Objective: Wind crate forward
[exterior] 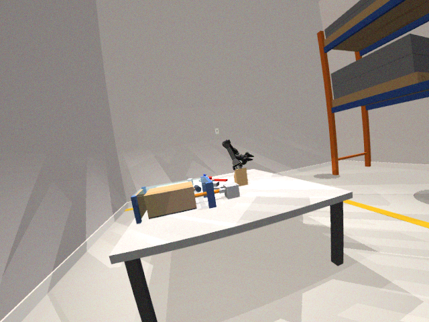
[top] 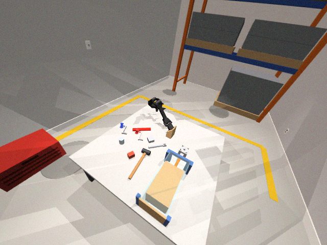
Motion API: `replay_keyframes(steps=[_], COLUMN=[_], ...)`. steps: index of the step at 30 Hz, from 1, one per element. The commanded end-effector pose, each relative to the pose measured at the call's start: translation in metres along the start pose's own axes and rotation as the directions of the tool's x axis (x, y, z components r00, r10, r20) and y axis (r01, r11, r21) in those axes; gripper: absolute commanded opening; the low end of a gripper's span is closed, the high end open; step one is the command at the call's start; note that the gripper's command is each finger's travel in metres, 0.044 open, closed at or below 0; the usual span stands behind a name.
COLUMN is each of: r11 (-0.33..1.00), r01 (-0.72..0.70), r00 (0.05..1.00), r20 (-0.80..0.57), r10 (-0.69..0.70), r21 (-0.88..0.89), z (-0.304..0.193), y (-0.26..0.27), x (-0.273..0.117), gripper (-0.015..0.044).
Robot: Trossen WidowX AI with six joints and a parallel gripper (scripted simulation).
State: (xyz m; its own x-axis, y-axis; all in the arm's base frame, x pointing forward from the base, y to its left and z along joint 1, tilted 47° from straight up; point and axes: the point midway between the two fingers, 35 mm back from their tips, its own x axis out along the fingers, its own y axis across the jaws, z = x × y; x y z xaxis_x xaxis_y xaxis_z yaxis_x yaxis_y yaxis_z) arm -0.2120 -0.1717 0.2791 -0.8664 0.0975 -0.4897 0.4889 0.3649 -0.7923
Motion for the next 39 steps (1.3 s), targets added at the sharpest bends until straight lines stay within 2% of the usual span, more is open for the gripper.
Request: replay_keyframes(steps=[1,4,8,12,17,24,30,34,39], r11=[1.0,0.997,0.957,0.875,0.799,0.718,0.629,0.441,0.256], r01=[0.001,0.013,-0.014,-0.132,-0.26,-0.429,-0.61,-0.77,-0.872], r00=[1.0,0.998,0.973,0.92,0.862,0.757,0.613,0.526,0.447], r20=[0.004,0.059,0.223,0.387,0.503,0.652,0.79,0.85,0.891], r10=[-0.001,-0.017,-0.053,-0.067,-0.06,-0.045,-0.011,0.031,0.074], r21=[0.005,0.08,0.291,0.465,0.542,0.548,0.482,0.46,0.417], z=[0.001,0.017,0.061,0.1,0.122,0.147,0.159,0.159,0.154], y=[0.0,0.001,0.009,0.025,0.041,0.07,0.108,0.138,0.166], x=[-0.001,-0.011,-0.045,-0.087,-0.12,-0.172,-0.233,-0.269,-0.3], gripper=[0.0426,0.044,0.044,0.044,0.044,0.044,0.044,0.044,0.044])
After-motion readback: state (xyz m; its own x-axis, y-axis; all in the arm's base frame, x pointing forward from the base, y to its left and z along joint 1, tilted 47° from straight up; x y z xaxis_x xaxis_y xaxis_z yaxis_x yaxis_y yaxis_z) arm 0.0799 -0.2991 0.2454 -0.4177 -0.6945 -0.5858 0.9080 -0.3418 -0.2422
